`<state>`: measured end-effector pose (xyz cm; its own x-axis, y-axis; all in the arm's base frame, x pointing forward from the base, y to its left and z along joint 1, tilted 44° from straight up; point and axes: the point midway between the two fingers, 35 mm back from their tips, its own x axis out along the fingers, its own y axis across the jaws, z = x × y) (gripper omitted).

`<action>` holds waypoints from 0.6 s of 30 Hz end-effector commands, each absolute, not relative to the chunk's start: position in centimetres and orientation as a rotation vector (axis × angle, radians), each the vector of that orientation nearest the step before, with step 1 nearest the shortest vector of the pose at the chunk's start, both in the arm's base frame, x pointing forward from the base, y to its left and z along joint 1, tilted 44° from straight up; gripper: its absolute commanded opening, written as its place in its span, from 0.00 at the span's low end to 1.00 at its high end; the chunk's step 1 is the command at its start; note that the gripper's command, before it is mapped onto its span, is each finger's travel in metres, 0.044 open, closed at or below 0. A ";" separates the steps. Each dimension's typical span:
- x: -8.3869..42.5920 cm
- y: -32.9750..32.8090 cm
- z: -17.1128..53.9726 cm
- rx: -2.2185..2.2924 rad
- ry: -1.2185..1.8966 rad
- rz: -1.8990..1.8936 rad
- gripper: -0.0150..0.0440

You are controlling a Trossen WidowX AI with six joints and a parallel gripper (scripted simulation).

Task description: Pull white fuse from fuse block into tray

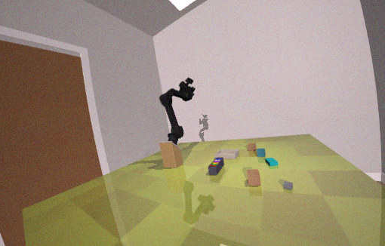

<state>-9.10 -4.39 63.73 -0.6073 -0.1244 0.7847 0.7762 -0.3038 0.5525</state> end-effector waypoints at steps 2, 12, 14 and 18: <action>-9.0 -3.2 63.9 -0.899 -1.347 -1.963 0.84; -6.6 11.8 62.9 -1.442 -1.425 -2.199 0.40; -5.3 14.6 62.3 -1.553 -1.444 -2.247 0.36; -2.2 19.9 60.4 -1.775 -1.487 -2.334 0.36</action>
